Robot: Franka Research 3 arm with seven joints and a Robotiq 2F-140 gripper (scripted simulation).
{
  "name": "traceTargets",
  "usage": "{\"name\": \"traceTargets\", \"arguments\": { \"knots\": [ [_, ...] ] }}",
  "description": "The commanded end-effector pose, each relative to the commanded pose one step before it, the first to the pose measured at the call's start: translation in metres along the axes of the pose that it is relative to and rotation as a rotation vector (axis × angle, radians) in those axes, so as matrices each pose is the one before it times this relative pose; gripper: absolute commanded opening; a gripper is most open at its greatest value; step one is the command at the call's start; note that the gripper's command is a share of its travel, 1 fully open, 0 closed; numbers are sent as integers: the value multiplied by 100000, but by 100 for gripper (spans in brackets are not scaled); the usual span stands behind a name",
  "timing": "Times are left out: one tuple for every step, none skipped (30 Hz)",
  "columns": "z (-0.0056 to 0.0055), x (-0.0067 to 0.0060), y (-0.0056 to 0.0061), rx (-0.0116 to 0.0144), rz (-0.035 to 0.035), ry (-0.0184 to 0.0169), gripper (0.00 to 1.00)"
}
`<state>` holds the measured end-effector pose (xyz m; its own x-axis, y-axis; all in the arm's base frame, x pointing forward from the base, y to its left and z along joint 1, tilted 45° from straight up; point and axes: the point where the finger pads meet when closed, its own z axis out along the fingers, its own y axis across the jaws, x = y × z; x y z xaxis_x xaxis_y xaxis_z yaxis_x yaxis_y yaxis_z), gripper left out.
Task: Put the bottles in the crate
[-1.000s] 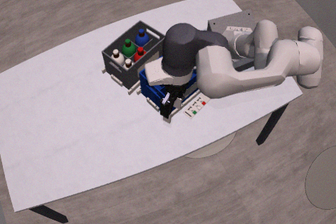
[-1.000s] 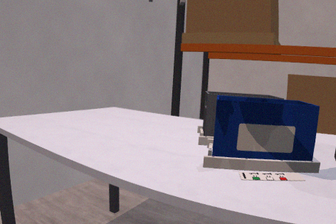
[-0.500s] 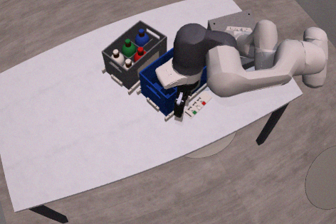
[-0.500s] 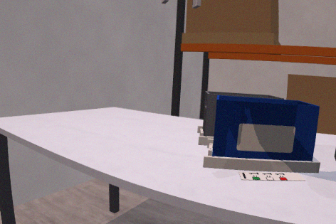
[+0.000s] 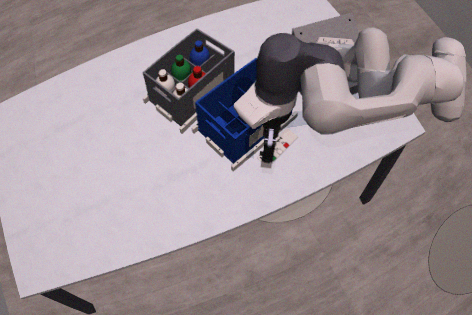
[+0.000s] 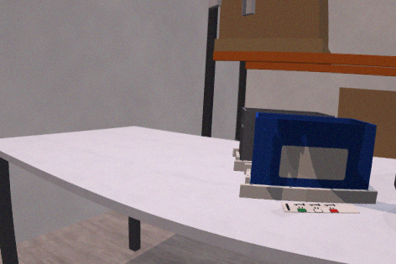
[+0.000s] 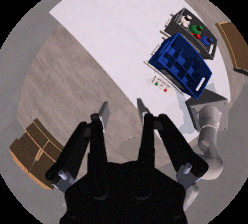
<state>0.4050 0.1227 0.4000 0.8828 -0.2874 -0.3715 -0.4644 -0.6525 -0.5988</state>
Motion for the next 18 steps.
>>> {"name": "traceTargets", "arguments": {
  "knots": [
    [462,-1244,889,-165,-15690,-706,38],
    [54,-127,56,-31,-1427,-95,38],
    [0,0,0,-22,-1469,-74,38],
    [0,0,0,-8,-1529,-49,38],
    [0,0,0,1,-764,-18,38],
    [0,0,0,0,0,0,38],
    [0,0,0,0,0,0,38],
    [0,0,0,0,0,0,38],
    [0,0,0,0,0,0,38],
    [0,0,0,0,0,0,38],
    [0,0,0,0,0,0,38],
    [0,0,0,0,0,0,38],
    [0,0,0,0,0,0,38],
    [0,0,0,0,0,0,38],
    [0,0,0,0,0,0,38],
    [0,0,0,0,0,0,38],
    [0,0,0,0,0,0,38],
    [0,0,0,0,0,0,38]
  ]
}}
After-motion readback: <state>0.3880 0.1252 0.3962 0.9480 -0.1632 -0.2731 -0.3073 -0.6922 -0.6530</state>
